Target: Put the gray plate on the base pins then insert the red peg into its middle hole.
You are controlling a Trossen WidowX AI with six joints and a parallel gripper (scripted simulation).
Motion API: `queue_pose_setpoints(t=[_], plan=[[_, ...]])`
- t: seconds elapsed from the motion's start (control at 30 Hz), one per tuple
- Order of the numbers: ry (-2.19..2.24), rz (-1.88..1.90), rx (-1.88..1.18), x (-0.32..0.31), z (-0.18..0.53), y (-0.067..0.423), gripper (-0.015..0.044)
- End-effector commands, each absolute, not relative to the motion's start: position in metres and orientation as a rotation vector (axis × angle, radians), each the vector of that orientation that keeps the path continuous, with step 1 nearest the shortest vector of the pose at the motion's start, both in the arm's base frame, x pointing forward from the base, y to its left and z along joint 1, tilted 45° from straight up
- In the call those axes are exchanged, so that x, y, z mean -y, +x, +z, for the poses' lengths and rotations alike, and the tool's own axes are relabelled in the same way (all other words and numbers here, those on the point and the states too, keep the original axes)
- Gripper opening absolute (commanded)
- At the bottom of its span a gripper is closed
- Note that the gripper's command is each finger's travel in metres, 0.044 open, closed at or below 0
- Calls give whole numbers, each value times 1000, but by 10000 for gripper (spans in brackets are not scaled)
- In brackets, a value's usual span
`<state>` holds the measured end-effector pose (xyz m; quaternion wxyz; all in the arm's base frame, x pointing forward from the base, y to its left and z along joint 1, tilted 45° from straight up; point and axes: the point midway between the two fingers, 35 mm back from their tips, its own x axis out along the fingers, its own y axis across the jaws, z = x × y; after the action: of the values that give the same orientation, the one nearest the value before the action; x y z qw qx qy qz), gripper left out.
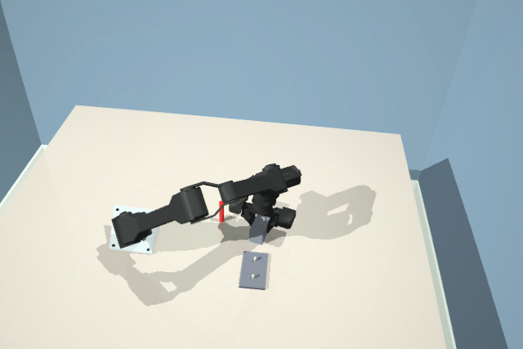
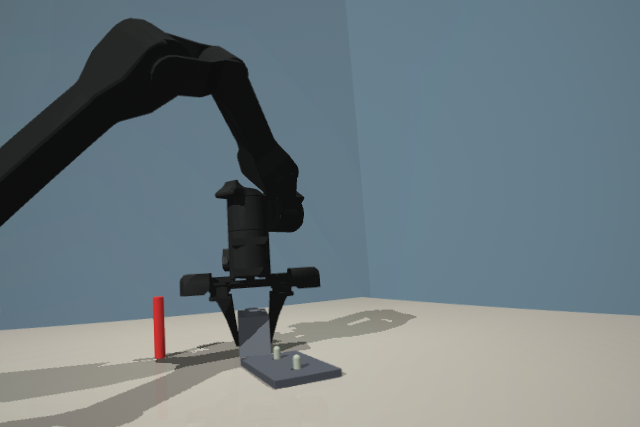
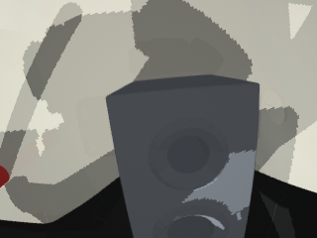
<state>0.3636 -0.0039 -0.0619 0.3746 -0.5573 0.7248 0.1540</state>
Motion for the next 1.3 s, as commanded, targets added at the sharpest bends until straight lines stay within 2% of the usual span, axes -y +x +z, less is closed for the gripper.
queue_pose_setpoints(t=[0.0, 1.27], plan=[[-1432, 397, -1856, 1, -59, 365, 0], [-1429, 403, -1855, -79, 30, 370, 0]])
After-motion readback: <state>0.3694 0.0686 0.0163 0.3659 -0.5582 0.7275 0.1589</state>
